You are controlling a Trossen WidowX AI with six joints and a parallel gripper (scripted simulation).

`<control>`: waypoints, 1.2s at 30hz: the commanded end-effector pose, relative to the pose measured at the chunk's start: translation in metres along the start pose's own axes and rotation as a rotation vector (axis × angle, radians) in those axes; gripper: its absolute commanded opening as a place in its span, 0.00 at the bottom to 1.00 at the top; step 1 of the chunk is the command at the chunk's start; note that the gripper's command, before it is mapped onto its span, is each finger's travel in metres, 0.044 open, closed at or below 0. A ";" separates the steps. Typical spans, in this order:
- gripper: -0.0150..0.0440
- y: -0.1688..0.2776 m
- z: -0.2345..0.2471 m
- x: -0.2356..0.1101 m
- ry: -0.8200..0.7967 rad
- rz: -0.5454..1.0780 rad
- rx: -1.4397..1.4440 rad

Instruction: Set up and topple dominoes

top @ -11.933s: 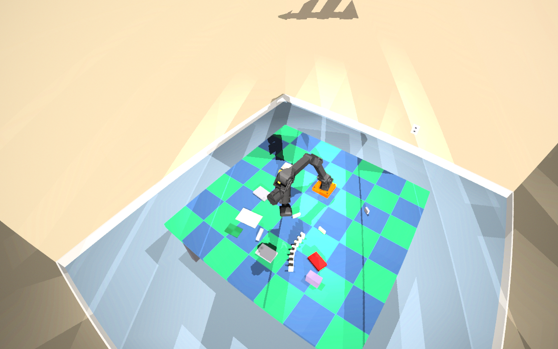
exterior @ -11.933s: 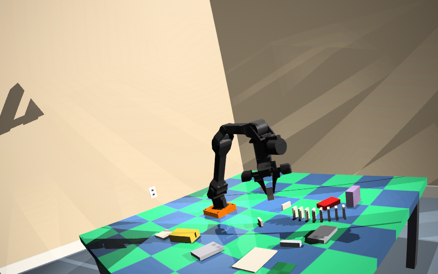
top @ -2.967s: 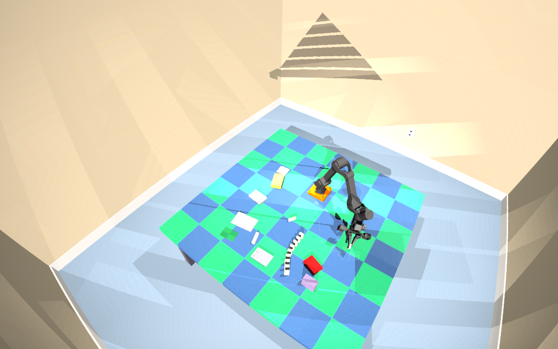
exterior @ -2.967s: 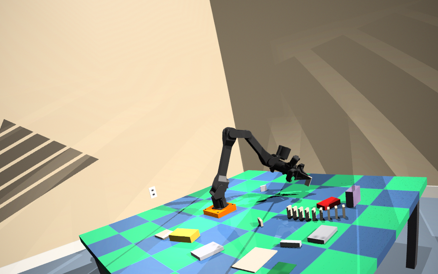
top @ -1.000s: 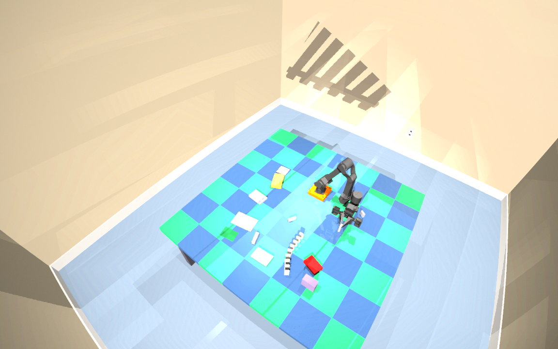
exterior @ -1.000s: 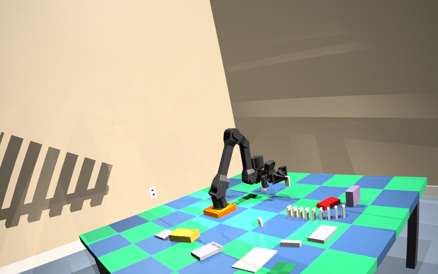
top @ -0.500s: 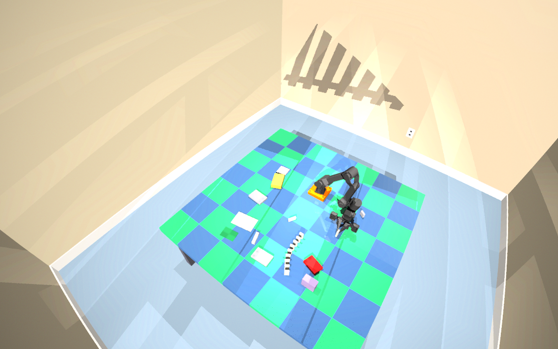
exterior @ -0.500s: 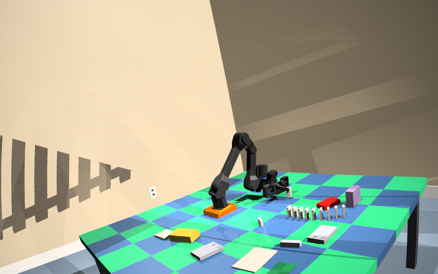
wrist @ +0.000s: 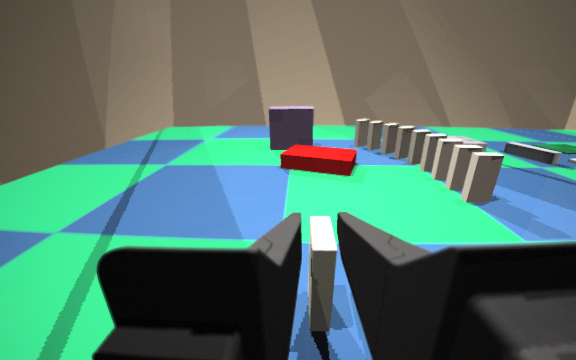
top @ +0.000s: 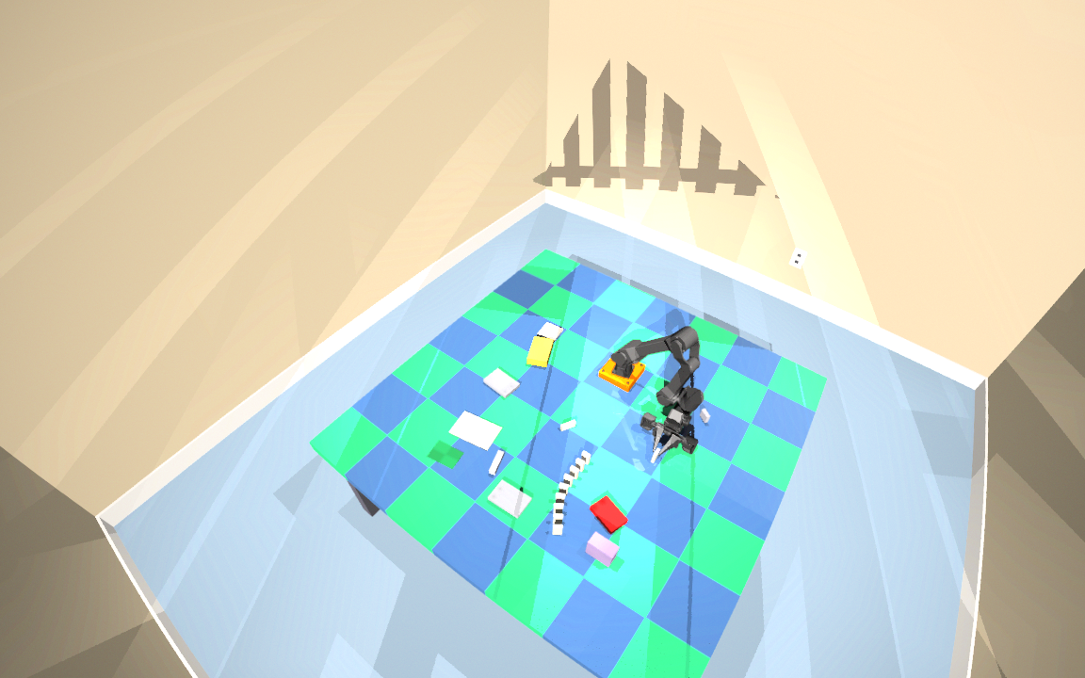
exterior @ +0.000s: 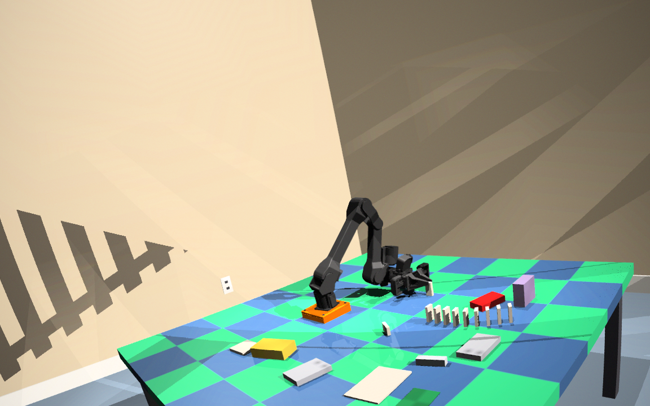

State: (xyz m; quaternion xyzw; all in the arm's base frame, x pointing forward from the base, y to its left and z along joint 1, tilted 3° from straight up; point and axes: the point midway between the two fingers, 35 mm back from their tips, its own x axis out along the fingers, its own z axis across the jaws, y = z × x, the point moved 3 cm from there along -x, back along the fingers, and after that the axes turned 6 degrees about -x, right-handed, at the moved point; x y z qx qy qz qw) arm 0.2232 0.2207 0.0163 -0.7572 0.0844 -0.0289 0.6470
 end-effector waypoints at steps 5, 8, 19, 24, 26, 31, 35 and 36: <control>0.70 0.000 0.002 0.000 -0.001 -0.001 0.011; 0.83 0.000 0.002 0.000 -0.001 -0.001 0.011; 1.00 -0.048 -0.005 -0.003 0.000 0.000 0.002; 1.00 -0.053 0.005 0.002 -0.032 0.012 0.038; 1.00 -0.059 0.023 0.011 -0.086 0.042 0.104; 1.00 -0.089 0.073 0.040 -0.243 0.210 0.346; 1.00 -0.106 0.068 0.075 -0.191 0.345 0.525; 1.00 -0.105 0.068 0.079 -0.182 0.391 0.558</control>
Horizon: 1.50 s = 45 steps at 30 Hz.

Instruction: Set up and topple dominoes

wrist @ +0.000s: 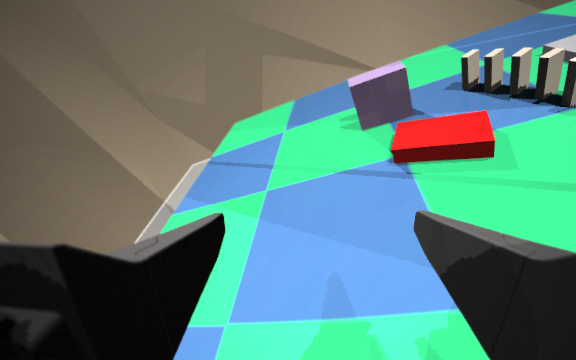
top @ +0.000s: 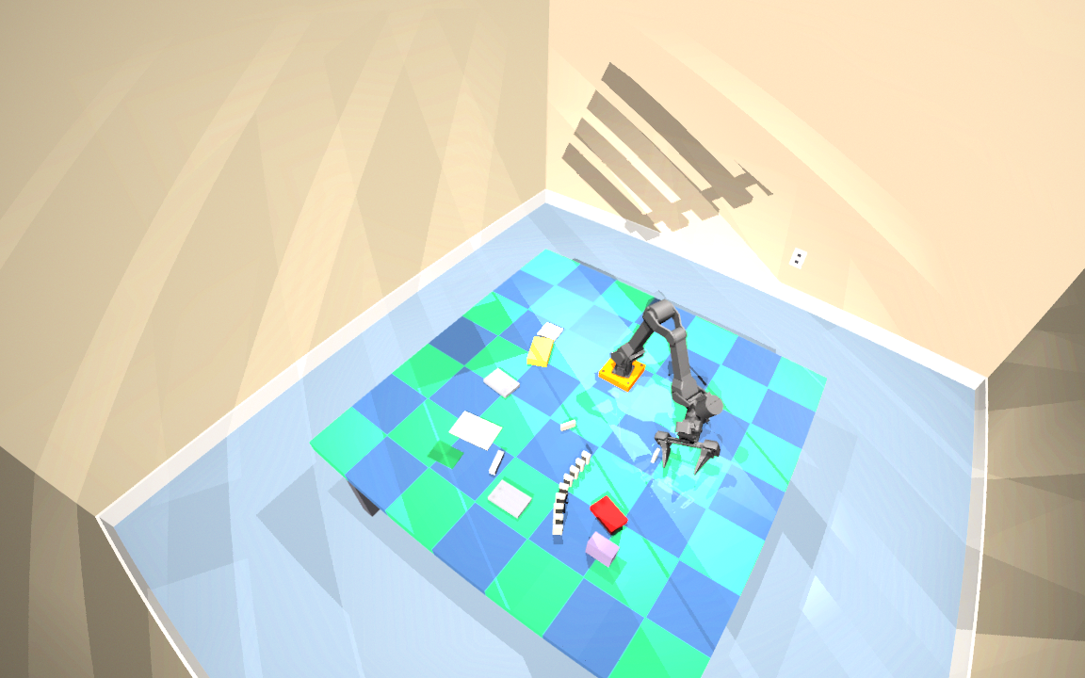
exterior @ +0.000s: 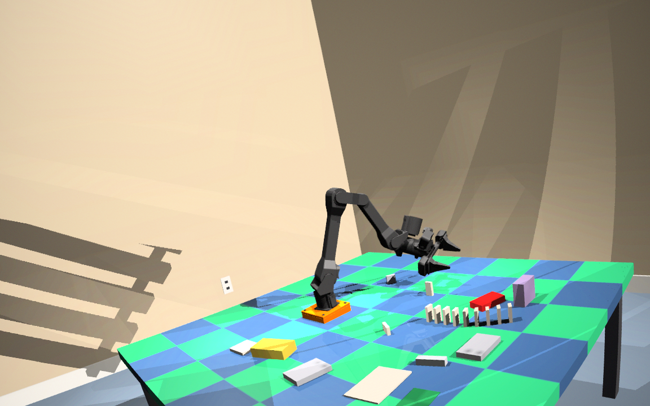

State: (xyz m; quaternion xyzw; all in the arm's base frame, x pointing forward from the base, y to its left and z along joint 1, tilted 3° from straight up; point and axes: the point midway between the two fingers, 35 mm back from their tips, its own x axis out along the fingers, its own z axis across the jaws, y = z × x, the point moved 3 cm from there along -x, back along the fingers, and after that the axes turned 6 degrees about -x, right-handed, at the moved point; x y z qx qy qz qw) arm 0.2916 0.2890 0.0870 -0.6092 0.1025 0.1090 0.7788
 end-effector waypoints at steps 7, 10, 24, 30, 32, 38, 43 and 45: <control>1.00 -0.022 -0.010 0.030 0.283 0.500 0.597; 1.00 -0.028 -0.025 0.020 0.493 0.628 0.788; 1.00 -0.058 -0.060 -0.029 1.130 0.742 1.197; 1.00 -0.058 -0.060 -0.029 1.130 0.742 1.198; 1.00 -0.058 -0.060 -0.029 1.130 0.742 1.198; 1.00 -0.047 -0.062 -0.024 1.130 0.742 1.198; 1.00 -0.010 -0.074 -0.012 1.130 0.741 1.197; 1.00 0.000 -0.077 -0.009 1.130 0.741 1.197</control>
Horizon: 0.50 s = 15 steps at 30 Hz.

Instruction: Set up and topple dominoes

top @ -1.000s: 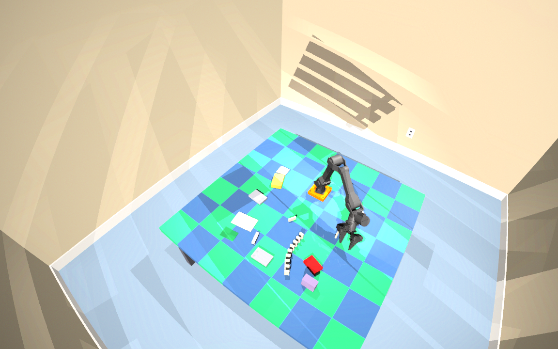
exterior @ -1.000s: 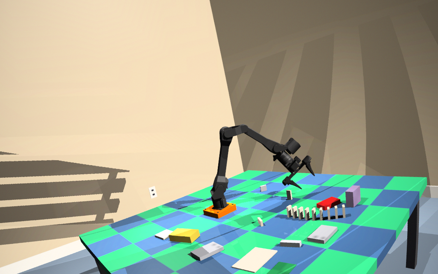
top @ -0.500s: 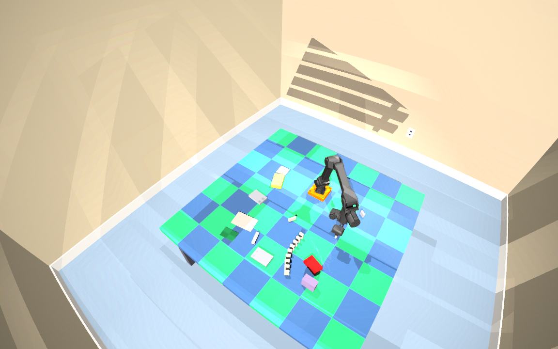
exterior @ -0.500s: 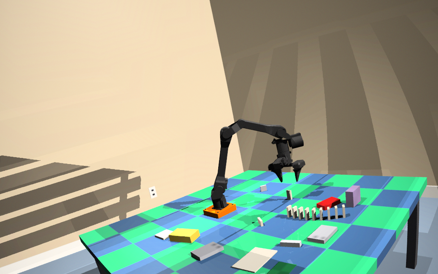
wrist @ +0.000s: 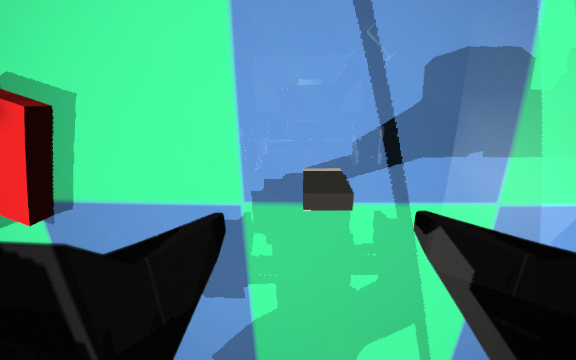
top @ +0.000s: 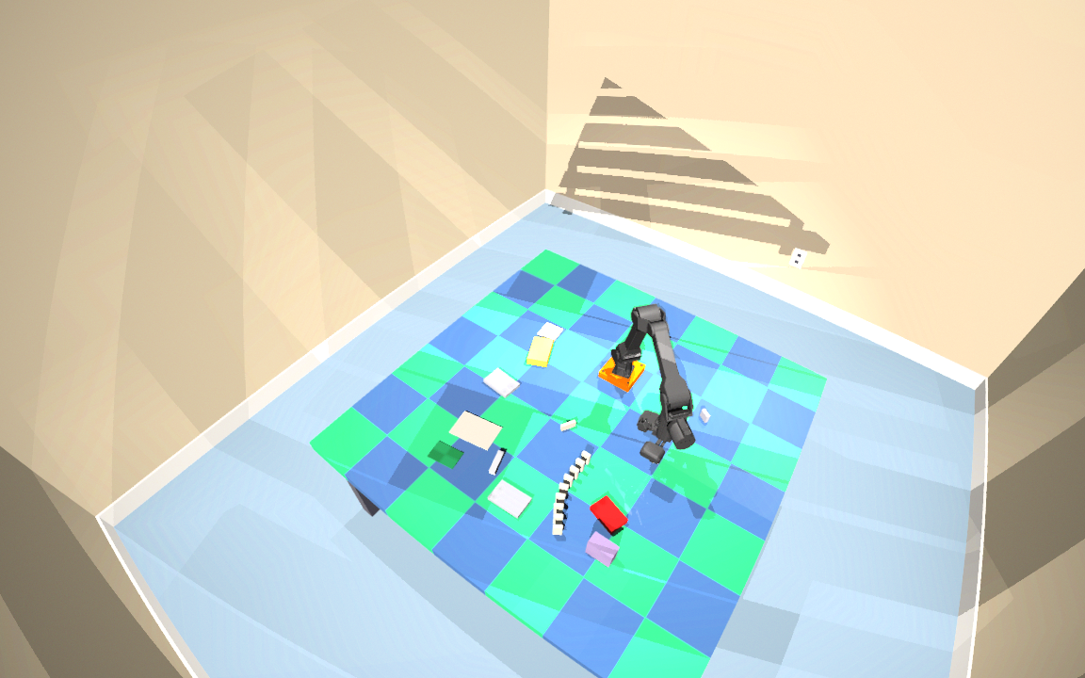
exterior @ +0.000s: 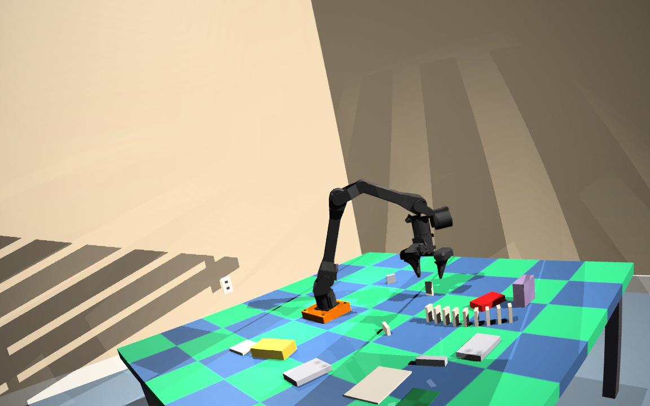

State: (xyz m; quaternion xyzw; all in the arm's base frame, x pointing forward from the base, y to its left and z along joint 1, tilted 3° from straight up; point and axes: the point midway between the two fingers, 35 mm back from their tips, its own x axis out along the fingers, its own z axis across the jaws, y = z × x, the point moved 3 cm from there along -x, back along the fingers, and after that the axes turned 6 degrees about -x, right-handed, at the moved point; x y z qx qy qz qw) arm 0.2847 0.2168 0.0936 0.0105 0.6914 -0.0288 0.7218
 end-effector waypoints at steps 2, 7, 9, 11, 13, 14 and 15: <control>1.00 -0.003 -0.005 0.023 0.022 -0.013 0.003; 1.00 -0.003 -0.005 0.027 0.022 -0.013 0.003; 1.00 -0.003 -0.005 0.031 0.022 -0.013 0.003; 1.00 -0.003 -0.005 0.034 0.022 -0.013 0.003; 1.00 -0.003 -0.005 0.037 0.022 -0.013 0.003; 1.00 -0.004 -0.005 0.038 0.022 -0.013 0.003; 1.00 -0.004 -0.005 0.038 0.022 -0.013 0.003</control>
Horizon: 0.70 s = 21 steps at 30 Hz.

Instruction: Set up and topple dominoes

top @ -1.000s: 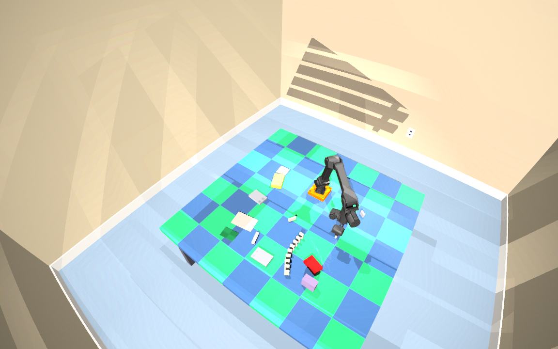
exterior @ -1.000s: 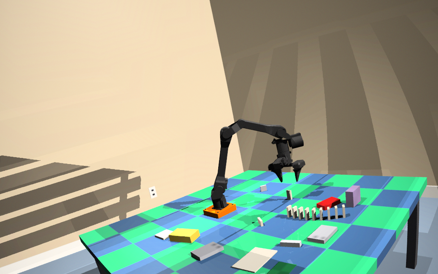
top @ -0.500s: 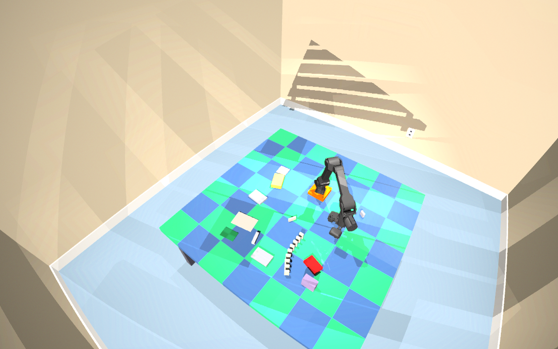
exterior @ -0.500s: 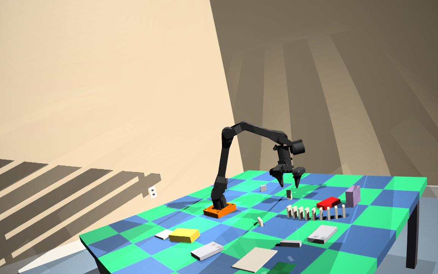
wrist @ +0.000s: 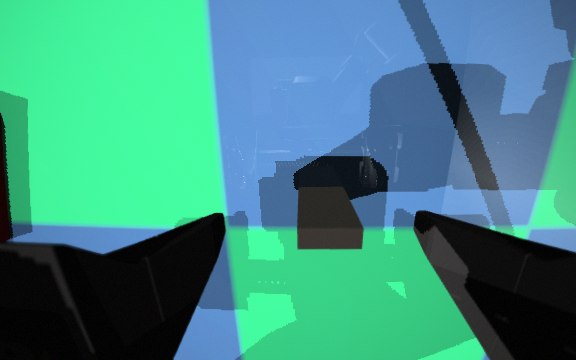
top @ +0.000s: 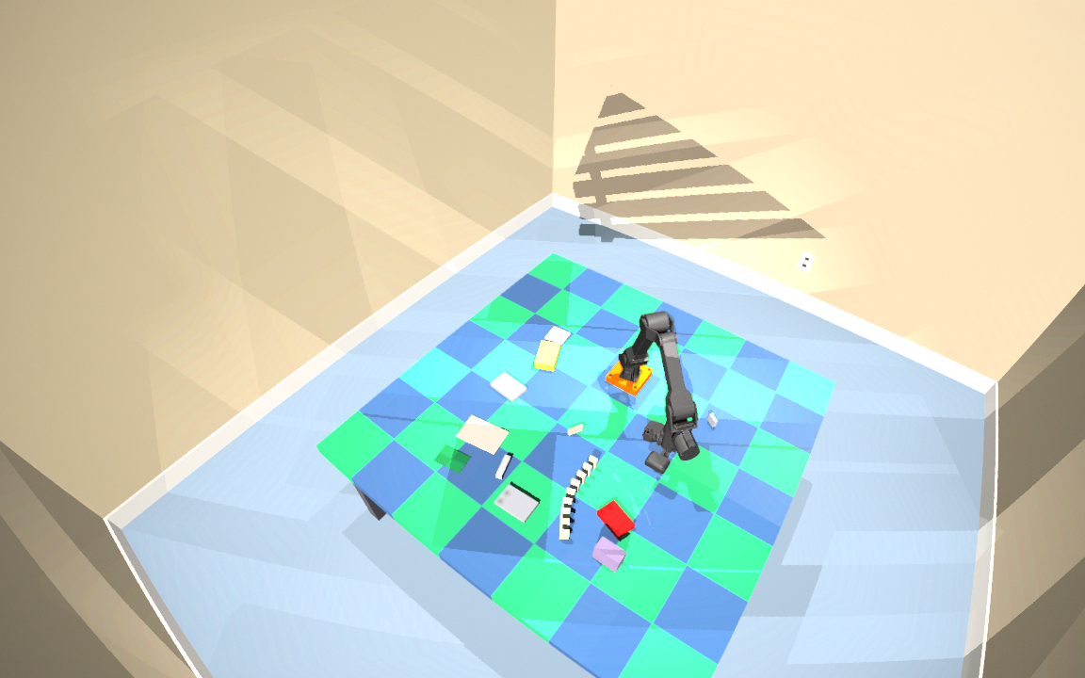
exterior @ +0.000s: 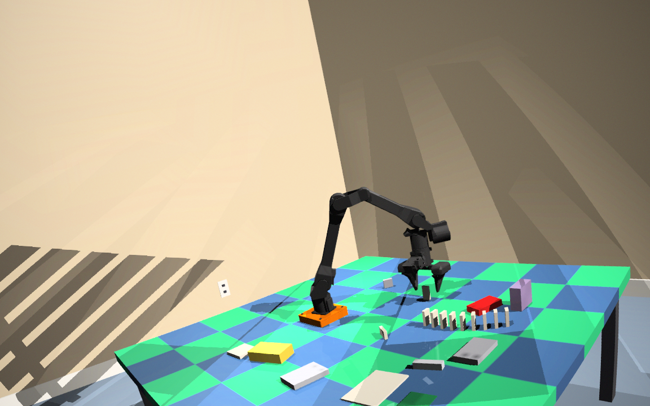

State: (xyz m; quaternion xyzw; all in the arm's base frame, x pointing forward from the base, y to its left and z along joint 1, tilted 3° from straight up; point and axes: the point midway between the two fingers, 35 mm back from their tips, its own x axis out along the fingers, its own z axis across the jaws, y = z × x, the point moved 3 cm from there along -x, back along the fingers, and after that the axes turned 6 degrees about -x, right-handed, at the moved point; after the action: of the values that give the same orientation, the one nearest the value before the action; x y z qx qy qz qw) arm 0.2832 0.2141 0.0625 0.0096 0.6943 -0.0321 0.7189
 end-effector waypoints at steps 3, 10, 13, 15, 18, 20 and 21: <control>0.96 -0.002 -0.003 0.007 0.014 -0.006 0.000; 0.64 -0.002 -0.003 0.007 0.014 -0.006 0.000; 0.51 -0.002 -0.003 0.007 0.014 -0.006 0.000; 0.44 -0.002 -0.003 0.007 0.014 -0.006 0.000; 0.44 -0.002 -0.003 0.007 0.014 -0.006 0.000; 0.44 -0.002 -0.003 0.007 0.014 -0.006 0.000; 0.44 -0.002 -0.003 0.007 0.014 -0.006 0.000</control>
State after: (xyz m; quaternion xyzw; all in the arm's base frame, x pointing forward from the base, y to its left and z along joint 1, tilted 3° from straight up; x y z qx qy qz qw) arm 0.2818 0.2129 0.0570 0.0073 0.6972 -0.0345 0.7160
